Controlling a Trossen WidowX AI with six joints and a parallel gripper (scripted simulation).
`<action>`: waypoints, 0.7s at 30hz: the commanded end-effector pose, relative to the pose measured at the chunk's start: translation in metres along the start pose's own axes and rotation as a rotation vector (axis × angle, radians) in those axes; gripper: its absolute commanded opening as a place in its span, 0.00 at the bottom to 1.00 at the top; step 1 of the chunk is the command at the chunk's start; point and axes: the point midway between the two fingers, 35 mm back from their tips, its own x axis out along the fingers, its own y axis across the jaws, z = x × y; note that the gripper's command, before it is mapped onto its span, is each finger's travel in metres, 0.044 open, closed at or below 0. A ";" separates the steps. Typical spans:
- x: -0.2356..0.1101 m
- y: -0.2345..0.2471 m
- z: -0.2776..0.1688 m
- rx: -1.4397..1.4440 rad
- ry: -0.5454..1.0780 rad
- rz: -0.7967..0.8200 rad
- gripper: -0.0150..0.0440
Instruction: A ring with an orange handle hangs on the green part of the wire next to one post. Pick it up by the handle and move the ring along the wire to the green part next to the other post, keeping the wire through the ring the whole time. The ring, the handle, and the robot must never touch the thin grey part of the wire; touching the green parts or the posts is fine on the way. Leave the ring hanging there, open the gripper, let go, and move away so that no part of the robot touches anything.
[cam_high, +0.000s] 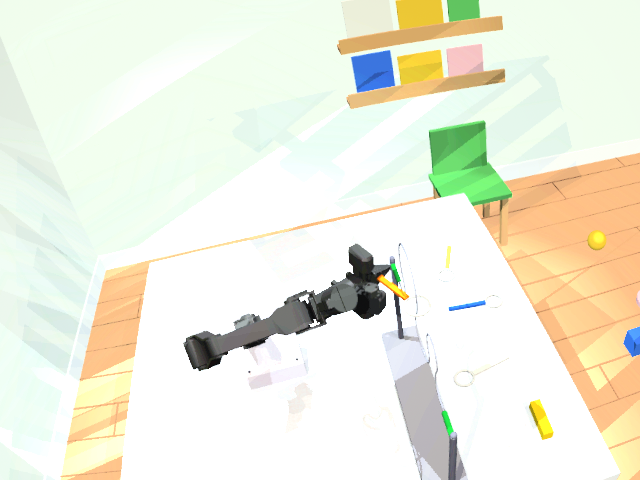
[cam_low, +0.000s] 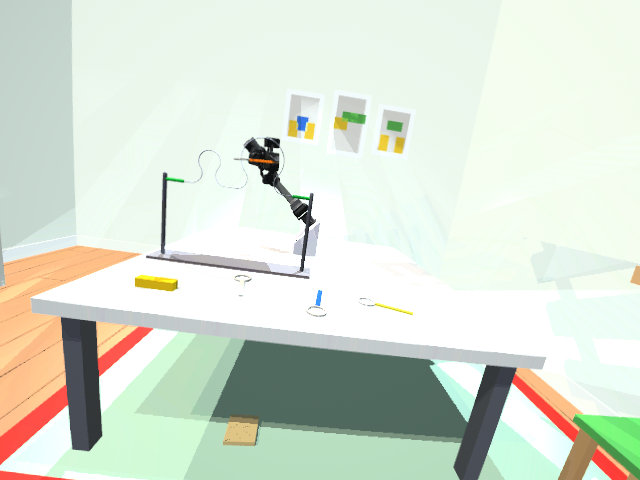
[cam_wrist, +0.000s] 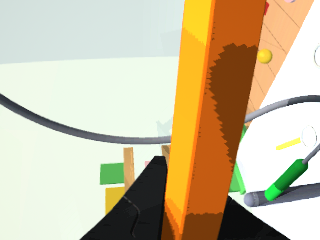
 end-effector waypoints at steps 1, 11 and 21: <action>0.000 -0.002 0.001 -0.049 -0.008 -0.027 0.00; 0.000 -0.006 0.001 -0.157 -0.021 -0.088 0.00; 0.001 -0.011 0.002 -0.265 -0.034 -0.150 0.00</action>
